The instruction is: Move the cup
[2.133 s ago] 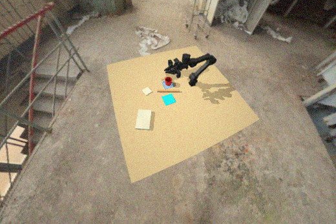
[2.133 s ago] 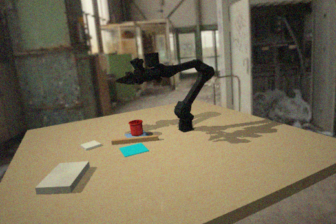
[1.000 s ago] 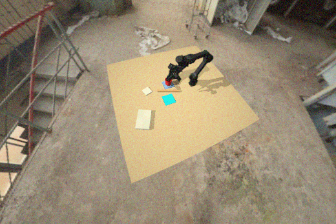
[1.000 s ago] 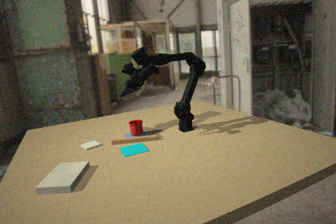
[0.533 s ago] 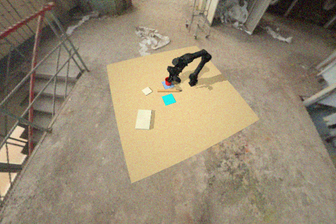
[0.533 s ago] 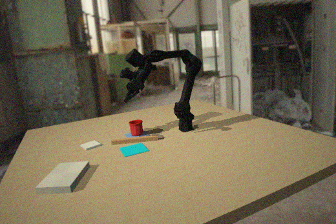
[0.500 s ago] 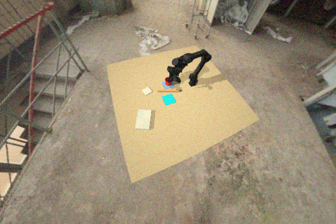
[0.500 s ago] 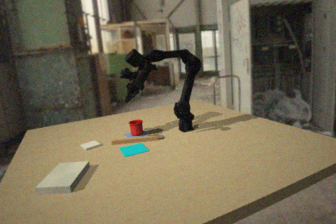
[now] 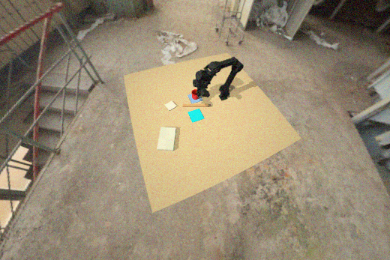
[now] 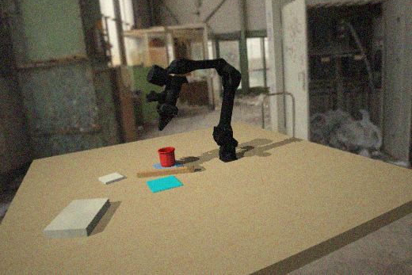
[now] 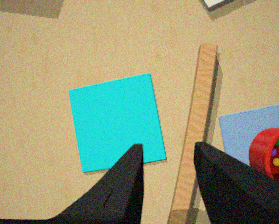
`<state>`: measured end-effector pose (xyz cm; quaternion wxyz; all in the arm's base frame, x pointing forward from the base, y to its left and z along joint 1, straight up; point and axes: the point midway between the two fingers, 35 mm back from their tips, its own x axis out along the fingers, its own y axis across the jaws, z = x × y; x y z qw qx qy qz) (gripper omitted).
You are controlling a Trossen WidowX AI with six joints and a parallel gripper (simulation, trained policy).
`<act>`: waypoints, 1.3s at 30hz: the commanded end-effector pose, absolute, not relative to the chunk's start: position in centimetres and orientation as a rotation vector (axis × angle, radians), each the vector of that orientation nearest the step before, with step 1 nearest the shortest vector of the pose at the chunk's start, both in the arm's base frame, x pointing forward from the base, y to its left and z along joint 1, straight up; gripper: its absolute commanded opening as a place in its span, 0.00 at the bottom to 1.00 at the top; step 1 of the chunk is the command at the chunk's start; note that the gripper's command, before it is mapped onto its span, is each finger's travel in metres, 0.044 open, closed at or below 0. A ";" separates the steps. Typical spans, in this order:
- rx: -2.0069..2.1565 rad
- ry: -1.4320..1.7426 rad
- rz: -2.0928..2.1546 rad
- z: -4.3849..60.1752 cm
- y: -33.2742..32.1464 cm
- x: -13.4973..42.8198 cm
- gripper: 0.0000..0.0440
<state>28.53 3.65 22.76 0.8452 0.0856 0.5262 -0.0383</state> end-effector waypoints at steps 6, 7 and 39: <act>0.124 1.242 -0.109 21.6 2.6 27.7 0.24; 0.117 1.258 -0.111 21.5 2.5 27.6 0.24; -0.002 1.578 -0.153 15.4 -2.6 25.9 0.34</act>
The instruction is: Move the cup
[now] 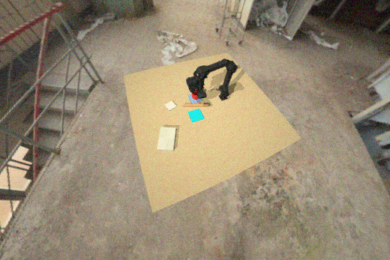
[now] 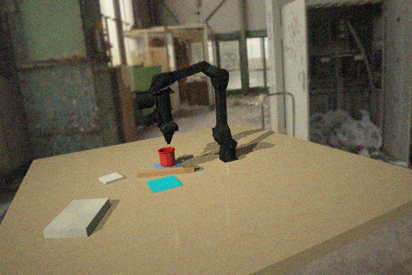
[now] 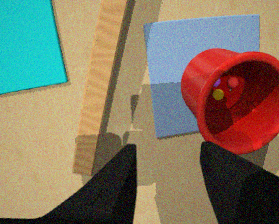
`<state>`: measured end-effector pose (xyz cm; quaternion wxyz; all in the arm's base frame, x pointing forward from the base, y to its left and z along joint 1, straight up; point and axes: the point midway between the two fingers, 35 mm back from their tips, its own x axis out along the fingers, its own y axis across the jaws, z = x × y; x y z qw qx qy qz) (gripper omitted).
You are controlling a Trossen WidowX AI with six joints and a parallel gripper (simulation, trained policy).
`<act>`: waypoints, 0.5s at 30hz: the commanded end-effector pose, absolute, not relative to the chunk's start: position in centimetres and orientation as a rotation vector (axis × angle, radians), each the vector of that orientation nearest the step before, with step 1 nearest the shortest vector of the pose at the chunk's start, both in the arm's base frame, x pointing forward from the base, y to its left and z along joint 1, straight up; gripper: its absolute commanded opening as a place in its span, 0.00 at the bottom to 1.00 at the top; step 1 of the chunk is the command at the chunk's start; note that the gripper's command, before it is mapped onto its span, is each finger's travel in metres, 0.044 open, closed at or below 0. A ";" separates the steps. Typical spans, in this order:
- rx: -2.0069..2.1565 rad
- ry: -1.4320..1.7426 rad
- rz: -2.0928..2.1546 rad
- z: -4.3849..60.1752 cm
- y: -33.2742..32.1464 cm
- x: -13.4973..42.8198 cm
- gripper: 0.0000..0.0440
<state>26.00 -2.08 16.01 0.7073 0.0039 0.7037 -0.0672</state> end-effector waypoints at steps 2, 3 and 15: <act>-0.006 1.588 -0.151 14.9 -2.9 25.9 0.35; -0.009 1.593 -0.149 14.7 -3.1 25.8 0.35; -0.042 1.643 -0.113 11.7 -4.7 25.5 0.40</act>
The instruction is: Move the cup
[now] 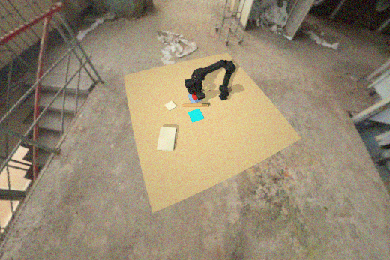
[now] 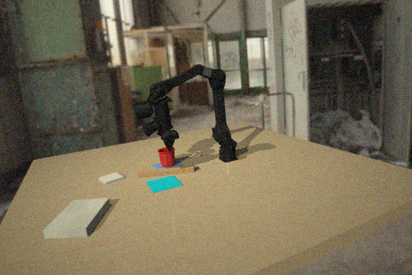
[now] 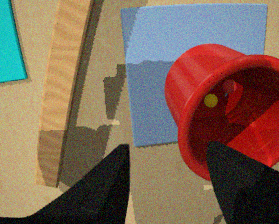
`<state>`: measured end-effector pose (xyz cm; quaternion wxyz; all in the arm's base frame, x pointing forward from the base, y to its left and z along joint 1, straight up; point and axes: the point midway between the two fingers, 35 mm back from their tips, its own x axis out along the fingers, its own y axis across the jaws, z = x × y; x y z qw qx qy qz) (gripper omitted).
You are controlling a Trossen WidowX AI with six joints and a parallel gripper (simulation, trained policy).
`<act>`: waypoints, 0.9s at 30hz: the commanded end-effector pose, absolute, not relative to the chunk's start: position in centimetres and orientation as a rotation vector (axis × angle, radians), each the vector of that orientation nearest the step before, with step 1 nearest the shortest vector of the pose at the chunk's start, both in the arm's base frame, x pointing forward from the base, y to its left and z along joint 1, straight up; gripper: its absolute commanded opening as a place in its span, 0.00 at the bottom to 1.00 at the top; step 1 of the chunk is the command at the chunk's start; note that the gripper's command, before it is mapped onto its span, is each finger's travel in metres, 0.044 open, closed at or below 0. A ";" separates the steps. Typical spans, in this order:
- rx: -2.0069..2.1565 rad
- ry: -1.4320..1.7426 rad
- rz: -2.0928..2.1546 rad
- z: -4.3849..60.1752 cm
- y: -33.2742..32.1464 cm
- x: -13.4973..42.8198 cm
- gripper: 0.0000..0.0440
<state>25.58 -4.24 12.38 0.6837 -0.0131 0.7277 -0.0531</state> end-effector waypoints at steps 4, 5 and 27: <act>-0.058 1.657 -0.091 10.6 -5.1 25.3 0.40; -0.063 1.661 -0.084 10.3 -5.2 25.3 0.40; -0.249 1.687 0.171 5.4 -6.2 24.8 0.00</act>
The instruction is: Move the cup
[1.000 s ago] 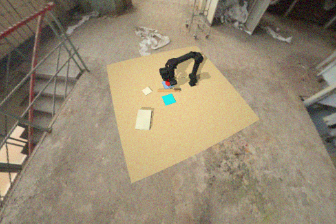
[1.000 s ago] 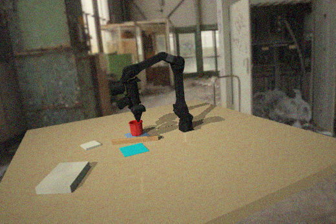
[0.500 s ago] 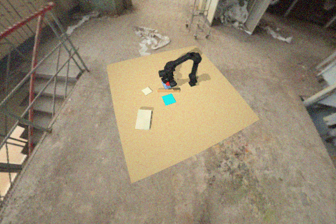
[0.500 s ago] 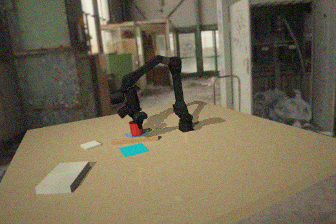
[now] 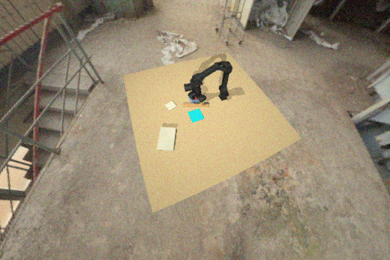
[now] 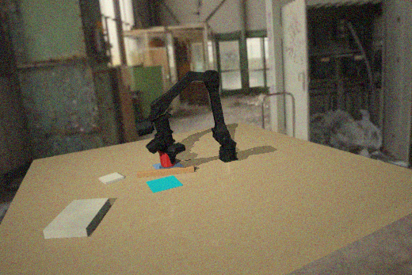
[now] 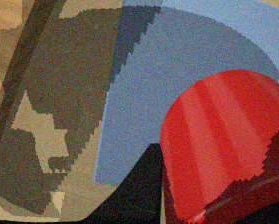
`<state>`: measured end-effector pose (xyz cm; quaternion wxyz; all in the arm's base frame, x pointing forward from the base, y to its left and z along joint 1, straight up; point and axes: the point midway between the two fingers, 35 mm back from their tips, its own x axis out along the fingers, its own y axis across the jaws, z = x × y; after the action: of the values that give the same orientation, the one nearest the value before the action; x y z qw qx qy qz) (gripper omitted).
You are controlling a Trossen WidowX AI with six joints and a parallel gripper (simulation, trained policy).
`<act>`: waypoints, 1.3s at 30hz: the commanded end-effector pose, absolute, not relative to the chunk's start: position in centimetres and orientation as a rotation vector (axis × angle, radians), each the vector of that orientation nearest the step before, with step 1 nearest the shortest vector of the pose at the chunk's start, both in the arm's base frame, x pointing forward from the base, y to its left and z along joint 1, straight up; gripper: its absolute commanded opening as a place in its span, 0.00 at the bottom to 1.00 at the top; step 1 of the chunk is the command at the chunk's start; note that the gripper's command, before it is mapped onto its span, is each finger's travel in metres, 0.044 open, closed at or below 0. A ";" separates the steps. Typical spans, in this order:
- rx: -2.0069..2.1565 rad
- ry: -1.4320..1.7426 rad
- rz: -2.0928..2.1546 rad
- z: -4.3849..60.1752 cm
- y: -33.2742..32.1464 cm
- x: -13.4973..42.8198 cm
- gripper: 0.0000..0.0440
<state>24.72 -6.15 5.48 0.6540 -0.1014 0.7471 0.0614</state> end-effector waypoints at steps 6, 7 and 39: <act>-0.300 1.658 0.227 6.3 -6.3 25.4 0.00; -0.307 1.654 0.234 6.5 -6.3 25.6 0.00; -0.451 1.465 0.342 12.3 -1.0 31.3 0.00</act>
<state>30.80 -1.89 12.05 0.7017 -0.1999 0.6675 0.1486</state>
